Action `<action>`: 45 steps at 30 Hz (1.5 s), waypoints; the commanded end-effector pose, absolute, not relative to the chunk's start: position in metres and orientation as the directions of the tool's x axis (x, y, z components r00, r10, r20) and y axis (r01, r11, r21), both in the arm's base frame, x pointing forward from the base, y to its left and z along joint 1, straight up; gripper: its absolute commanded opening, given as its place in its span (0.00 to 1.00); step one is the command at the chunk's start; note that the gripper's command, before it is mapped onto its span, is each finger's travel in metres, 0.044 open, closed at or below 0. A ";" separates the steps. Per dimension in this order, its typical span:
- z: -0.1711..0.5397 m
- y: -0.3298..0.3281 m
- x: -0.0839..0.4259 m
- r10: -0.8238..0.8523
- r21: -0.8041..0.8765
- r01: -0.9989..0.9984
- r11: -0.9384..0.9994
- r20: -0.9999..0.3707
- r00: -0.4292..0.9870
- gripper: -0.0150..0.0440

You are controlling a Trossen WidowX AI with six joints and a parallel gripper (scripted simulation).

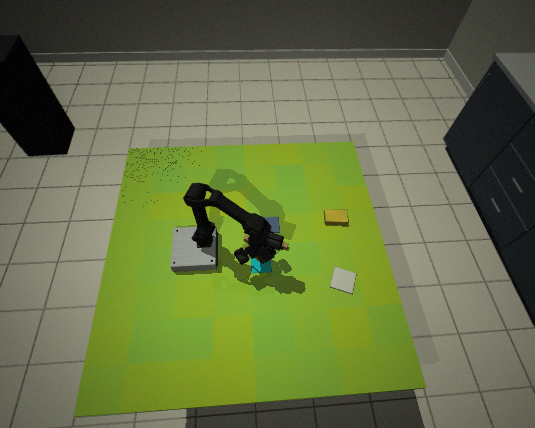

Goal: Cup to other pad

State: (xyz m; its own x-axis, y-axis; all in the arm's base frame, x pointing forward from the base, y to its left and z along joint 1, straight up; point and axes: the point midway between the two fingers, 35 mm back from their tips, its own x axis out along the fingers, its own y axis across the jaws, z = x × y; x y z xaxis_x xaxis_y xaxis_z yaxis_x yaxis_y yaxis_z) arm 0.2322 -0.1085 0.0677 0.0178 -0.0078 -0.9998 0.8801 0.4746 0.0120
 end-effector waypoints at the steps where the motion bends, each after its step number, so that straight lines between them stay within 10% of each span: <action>1: 0.068 -0.116 0.229 -0.012 0.007 0.879 0.477 -1.000 0.014 0.25; 45: 0.024 -0.121 0.228 -0.009 0.010 0.881 0.473 -1.000 0.016 0.25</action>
